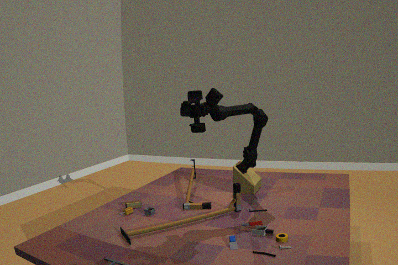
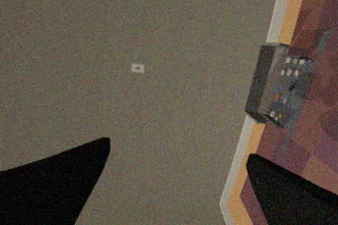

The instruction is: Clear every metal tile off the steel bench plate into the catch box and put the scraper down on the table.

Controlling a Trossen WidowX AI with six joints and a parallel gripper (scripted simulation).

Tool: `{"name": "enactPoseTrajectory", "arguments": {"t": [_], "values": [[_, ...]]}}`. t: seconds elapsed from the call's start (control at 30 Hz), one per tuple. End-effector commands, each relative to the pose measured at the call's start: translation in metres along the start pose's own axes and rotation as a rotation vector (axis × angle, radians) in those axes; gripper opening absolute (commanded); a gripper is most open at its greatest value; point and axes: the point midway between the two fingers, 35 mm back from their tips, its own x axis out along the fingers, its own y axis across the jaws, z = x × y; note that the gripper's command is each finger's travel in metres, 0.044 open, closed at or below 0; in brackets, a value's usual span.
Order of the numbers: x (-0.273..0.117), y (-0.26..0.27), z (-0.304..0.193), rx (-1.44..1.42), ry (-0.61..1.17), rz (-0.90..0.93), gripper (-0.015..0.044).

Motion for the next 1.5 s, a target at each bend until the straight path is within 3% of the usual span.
{"name": "enactPoseTrajectory", "arguments": {"t": [0.0,1.47], "values": [[-0.015,0.002,0.004,-0.085,-0.030,-0.013,0.0440],[-0.143,-0.021,0.029,-0.805,-0.200,-0.238,0.0440]]}}
